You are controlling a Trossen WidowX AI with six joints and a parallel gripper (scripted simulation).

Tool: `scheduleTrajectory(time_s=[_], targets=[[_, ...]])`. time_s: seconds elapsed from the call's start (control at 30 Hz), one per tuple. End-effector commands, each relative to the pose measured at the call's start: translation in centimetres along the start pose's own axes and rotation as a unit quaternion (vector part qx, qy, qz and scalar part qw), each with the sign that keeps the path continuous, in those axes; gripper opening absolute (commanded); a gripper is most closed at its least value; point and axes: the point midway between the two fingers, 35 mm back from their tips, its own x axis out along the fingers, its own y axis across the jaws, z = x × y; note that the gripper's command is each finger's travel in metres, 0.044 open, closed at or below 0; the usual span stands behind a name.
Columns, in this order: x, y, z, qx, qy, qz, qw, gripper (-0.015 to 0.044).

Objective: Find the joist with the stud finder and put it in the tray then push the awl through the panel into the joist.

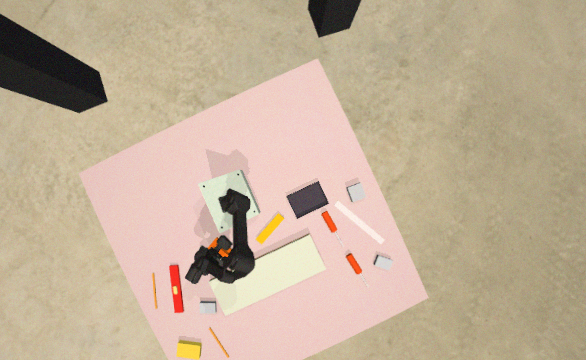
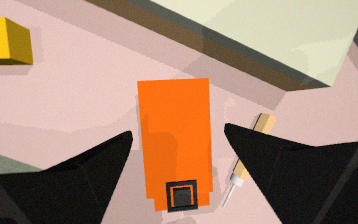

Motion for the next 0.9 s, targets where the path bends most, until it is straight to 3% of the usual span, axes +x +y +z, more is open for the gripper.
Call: scheduleTrajectory(time_s=[0.0,0.07,0.87], targets=[[0.36,0.24,-0.17,0.005,-0.001,0.003,1.0,0.0388],[0.36,0.24,-0.17,0.005,-0.001,0.003,1.0,0.0335],[0.36,0.24,-0.17,0.005,-0.001,0.003,1.0,0.0175]])
